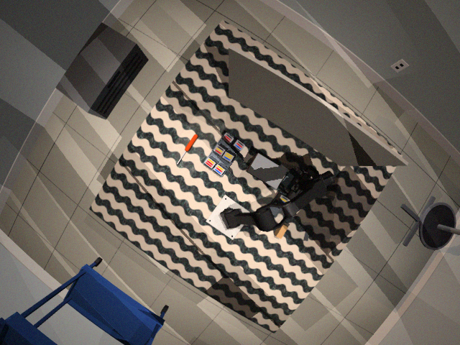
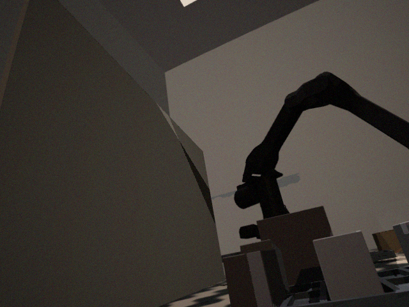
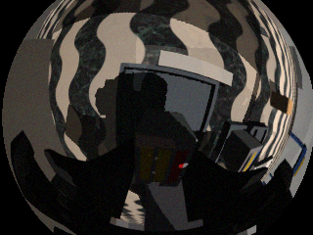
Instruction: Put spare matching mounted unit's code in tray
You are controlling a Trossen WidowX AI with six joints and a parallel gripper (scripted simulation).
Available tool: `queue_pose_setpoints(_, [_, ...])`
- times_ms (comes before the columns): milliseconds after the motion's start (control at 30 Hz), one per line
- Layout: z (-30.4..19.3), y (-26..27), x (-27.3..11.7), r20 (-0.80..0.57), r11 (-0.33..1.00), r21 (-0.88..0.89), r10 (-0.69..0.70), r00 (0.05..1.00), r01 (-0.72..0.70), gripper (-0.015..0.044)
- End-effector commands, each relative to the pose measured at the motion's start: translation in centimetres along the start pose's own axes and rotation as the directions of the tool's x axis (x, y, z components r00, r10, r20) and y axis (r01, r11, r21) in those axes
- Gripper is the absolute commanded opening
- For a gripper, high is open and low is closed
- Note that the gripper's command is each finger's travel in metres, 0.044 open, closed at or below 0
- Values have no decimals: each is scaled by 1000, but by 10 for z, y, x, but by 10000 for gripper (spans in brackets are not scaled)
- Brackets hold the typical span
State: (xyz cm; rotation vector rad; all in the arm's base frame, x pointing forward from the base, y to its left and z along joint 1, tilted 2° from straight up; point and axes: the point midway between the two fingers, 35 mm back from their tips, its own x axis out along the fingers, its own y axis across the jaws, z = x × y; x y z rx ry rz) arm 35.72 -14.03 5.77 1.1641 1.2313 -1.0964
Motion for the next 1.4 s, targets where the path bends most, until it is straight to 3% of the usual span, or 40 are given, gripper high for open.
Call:
queue_pose_setpoints(0, [0,0,-1,0,1000,0,1,1000,-1,210])
queue_pose_setpoints(300, [0,0,-1,0,1000,0,1,1000,-1,440])
queue_pose_setpoints(367, [1,1,-9,1,1000,0,1,1000,-1,440])
queue_pose_setpoints(633, [0,0,-105,3,1000,6,1,1000,-1,440])
queue_pose_setpoints(1367, [1,2,-104,11,1000,6,20,1000,-20,440])
